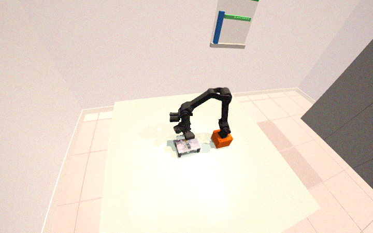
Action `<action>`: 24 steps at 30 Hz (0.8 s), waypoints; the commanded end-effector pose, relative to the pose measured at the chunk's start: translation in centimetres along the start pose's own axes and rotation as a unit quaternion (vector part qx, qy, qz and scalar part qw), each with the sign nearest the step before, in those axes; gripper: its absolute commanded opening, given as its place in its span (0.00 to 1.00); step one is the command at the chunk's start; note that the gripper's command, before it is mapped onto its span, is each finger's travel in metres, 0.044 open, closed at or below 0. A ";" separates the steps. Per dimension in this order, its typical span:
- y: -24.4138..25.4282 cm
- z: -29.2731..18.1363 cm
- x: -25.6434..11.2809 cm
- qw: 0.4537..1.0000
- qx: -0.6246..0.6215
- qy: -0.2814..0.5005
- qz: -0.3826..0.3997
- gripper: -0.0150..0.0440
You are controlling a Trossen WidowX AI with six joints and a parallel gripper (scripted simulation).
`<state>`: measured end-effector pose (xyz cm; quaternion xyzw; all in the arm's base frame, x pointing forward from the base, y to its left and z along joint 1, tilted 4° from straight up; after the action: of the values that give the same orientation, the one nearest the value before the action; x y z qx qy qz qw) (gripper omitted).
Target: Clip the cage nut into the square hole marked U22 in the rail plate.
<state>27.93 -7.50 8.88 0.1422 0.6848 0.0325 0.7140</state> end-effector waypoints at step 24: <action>0.5 0.0 -0.2 1.000 0.000 -0.008 -0.028 0.30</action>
<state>27.95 -7.09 8.95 0.1270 0.6860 0.0153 0.7163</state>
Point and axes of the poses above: the point midway between the two fingers, 35 mm back from their tips, its own x axis out along the fingers, its own y axis across the jaws, z = x × y, the point moved 5 cm from there along -x, back along the fingers, and after that the axes turned 7 degrees about x, right-handed, at the moved point
